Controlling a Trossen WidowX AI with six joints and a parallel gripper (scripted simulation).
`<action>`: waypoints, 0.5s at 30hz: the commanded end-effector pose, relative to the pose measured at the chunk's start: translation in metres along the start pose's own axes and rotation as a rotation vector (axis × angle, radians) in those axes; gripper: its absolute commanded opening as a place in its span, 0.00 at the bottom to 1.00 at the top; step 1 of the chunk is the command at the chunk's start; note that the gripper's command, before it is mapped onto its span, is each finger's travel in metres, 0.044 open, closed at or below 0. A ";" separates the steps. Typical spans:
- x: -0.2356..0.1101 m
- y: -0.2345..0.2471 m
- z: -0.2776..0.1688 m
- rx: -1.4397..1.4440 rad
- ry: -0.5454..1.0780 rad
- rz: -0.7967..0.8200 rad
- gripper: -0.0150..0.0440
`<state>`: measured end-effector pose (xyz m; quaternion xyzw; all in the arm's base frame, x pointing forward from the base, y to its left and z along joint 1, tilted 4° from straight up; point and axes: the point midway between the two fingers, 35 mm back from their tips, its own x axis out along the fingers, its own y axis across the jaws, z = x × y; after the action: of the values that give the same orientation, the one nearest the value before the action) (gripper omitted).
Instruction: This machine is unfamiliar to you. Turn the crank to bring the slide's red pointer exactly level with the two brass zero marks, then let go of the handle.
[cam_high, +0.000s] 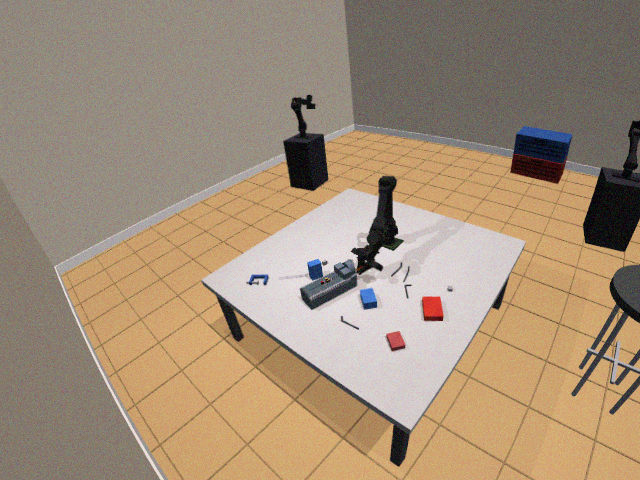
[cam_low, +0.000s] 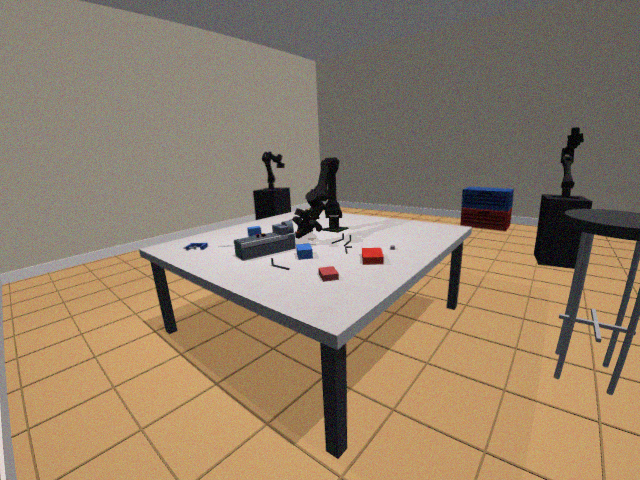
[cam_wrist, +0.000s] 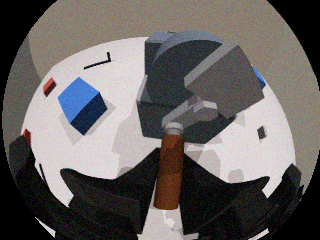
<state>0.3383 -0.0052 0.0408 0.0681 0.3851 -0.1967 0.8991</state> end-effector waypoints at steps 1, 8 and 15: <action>0.003 -0.008 -0.003 0.003 0.007 -0.023 0.25; 0.003 -0.010 -0.003 0.003 0.007 -0.023 0.25; 0.004 -0.012 -0.004 0.003 0.007 -0.023 0.25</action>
<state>0.3366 -0.0086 0.0387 0.0665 0.3864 -0.1969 0.8986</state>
